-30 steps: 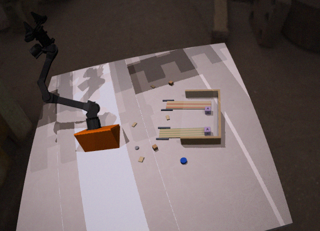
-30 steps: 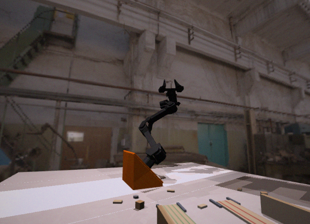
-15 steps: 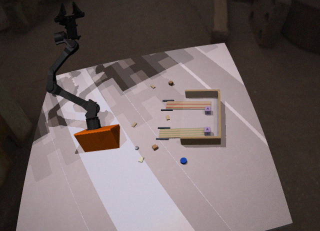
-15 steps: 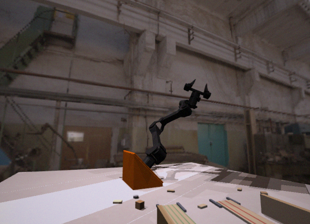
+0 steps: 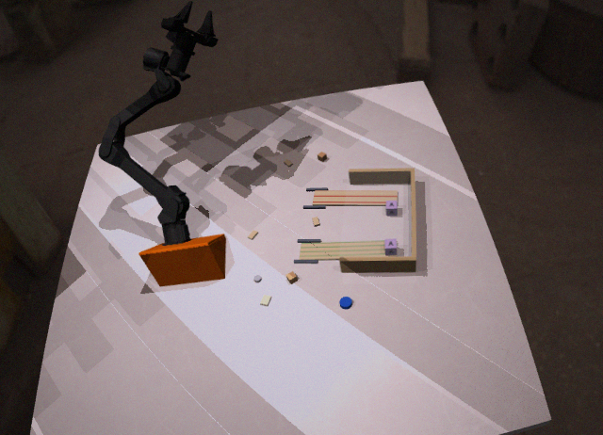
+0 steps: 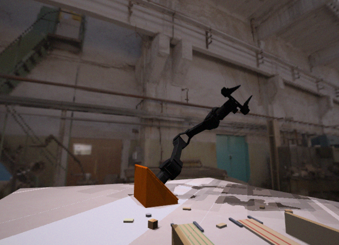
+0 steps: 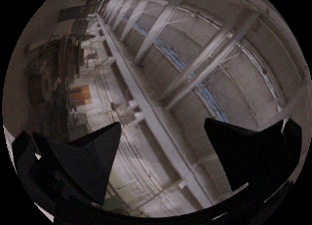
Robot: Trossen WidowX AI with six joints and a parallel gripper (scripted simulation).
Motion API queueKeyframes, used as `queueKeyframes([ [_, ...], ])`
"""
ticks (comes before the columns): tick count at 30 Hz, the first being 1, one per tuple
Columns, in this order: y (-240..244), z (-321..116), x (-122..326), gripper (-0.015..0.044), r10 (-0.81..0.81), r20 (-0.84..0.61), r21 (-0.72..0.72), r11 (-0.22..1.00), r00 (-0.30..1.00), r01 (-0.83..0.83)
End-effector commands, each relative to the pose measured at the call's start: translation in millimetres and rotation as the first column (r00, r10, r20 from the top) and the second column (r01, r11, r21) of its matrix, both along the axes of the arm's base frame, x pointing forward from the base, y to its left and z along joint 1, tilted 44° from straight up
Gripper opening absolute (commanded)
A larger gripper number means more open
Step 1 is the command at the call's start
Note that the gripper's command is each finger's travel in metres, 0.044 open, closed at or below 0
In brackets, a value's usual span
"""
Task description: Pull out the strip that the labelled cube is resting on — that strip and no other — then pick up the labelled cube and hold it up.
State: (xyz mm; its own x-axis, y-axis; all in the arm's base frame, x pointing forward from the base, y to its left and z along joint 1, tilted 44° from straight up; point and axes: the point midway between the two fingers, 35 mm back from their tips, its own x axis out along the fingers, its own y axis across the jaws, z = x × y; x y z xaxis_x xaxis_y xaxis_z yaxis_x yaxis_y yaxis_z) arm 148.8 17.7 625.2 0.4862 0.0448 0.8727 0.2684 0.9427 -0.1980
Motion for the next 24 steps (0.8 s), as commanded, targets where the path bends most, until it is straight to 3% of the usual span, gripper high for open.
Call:
queueKeyframes([
  [1,10,-40,65,0.0400,0.042,-0.190,-0.065,0.996,0.981,-0.056],
  [12,6,-161,173,0.0400,0.166,-0.603,-0.027,0.973,0.780,-0.228],
  [19,-12,-257,213,0.0400,0.294,-0.800,0.152,0.942,0.522,-0.298],
  [24,-27,-331,222,0.0400,0.427,-0.857,0.347,0.892,0.290,-0.288],
])
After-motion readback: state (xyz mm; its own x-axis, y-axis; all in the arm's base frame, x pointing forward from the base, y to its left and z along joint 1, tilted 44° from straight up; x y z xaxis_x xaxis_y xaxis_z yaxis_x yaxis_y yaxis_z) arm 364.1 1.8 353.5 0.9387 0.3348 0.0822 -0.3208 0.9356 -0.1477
